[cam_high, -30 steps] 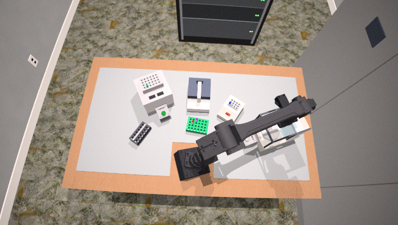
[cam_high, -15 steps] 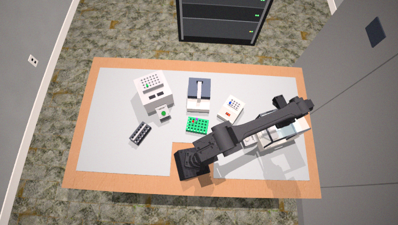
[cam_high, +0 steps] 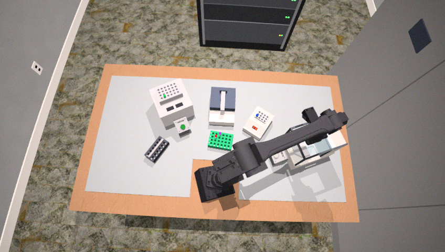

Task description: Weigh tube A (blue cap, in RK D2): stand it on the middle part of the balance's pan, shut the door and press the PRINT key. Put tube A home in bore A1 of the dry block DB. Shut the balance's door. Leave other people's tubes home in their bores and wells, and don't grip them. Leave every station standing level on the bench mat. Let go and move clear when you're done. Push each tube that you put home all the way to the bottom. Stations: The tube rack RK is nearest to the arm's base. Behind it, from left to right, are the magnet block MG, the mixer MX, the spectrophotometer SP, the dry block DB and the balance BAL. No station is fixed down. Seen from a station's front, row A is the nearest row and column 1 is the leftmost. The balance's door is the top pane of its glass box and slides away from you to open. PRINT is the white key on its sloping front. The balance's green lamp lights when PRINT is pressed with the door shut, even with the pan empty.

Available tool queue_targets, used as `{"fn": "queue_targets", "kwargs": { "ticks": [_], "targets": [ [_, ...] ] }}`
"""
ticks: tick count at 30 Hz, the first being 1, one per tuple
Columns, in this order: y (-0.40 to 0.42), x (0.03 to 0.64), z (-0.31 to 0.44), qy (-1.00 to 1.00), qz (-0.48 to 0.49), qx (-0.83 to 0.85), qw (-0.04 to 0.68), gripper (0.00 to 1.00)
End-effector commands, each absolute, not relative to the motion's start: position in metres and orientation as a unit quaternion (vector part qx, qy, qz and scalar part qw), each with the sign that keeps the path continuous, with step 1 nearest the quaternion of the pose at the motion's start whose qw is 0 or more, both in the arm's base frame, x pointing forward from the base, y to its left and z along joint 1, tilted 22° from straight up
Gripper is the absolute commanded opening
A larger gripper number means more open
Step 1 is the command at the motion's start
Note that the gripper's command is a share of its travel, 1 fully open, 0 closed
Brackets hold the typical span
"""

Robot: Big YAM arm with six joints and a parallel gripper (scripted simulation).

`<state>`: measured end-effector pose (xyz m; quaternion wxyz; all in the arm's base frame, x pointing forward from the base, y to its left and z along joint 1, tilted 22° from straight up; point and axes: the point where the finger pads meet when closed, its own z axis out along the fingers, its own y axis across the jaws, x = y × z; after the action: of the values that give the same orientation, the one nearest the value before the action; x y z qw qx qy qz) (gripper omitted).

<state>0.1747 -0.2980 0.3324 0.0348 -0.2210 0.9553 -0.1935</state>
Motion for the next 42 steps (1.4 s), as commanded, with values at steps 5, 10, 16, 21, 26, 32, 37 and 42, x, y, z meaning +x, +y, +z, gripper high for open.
{"fn": "queue_targets", "kwargs": {
  "ticks": [5, 10, 16, 21, 26, 32, 37, 42],
  "targets": [
    [-0.286, 0.170, 0.335, 0.955, -0.200, -0.218, 0.036, 0.06],
    [-0.284, 0.169, 0.334, 0.955, -0.200, -0.218, 0.036, 0.06],
    [-0.278, 0.166, 0.331, 0.955, -0.199, -0.218, 0.035, 0.06],
    [-0.274, 0.164, 0.329, 0.955, -0.197, -0.218, 0.035, 0.06],
    [-0.271, 0.162, 0.327, 0.955, -0.197, -0.218, 0.035, 0.06],
    [-0.266, 0.160, 0.325, 0.955, -0.197, -0.218, 0.035, 0.06],
    [-0.265, 0.159, 0.324, 0.955, -0.197, -0.217, 0.035, 0.06],
    [-0.265, 0.159, 0.324, 0.955, -0.197, -0.217, 0.035, 0.06]
  ]
}}
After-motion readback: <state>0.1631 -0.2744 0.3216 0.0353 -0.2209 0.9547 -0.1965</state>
